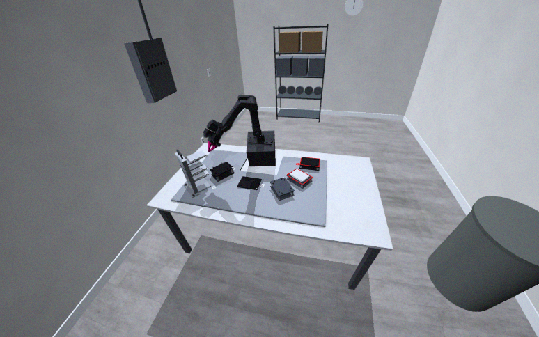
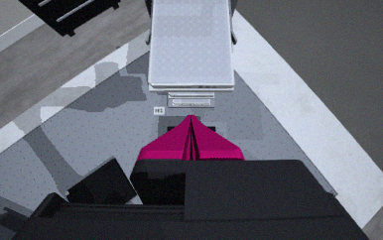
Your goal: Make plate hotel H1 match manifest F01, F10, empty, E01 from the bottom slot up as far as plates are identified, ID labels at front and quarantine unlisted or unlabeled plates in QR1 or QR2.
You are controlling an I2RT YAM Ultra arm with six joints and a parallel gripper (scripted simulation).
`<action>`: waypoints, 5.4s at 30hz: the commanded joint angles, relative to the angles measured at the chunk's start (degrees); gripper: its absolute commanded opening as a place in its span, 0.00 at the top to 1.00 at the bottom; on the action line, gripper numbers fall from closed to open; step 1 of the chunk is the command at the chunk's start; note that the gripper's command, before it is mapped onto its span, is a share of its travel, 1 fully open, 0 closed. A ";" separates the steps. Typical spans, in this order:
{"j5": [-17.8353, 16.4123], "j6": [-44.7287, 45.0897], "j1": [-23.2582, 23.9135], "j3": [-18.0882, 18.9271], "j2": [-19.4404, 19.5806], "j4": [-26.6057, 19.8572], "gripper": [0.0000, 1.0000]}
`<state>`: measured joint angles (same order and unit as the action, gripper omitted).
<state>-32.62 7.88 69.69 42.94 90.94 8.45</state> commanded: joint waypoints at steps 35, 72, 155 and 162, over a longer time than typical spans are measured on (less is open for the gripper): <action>1.41 -1.38 -1.72 5.02 3.00 -0.26 1.00; 2.73 -2.59 -3.39 9.88 6.39 -1.09 1.00; 3.33 -3.12 -4.15 12.44 8.07 -1.68 1.00; 2.68 -2.54 -3.33 9.78 6.25 -1.15 1.00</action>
<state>-29.54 5.10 65.82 52.77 98.65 6.61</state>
